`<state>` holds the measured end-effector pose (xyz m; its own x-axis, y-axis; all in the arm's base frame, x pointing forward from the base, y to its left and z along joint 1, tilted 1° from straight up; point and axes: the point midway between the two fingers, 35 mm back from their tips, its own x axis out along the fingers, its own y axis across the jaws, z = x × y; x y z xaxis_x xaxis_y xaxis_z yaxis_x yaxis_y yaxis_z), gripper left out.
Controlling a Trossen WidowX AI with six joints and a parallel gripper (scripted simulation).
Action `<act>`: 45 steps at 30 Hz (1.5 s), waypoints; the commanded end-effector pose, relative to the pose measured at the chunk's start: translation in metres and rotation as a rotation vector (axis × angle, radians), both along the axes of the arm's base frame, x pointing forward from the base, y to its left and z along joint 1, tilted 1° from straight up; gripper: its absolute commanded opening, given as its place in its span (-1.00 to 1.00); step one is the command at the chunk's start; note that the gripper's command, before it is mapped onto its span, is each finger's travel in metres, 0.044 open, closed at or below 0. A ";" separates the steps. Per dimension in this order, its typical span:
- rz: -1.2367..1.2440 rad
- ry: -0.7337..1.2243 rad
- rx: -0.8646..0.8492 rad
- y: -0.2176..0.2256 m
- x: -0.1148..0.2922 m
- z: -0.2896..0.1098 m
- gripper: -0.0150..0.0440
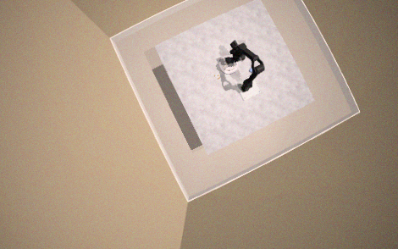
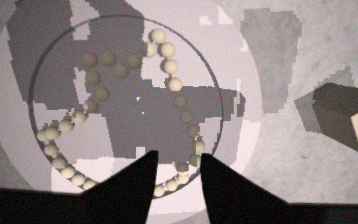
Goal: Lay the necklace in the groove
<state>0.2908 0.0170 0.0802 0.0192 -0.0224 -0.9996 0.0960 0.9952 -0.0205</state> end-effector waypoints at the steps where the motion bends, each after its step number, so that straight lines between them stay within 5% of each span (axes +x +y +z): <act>1: -0.383 -0.011 0.009 -0.002 -0.025 0.006 -0.08; 45: -0.383 -0.011 0.009 -0.003 -0.025 -0.034 -0.08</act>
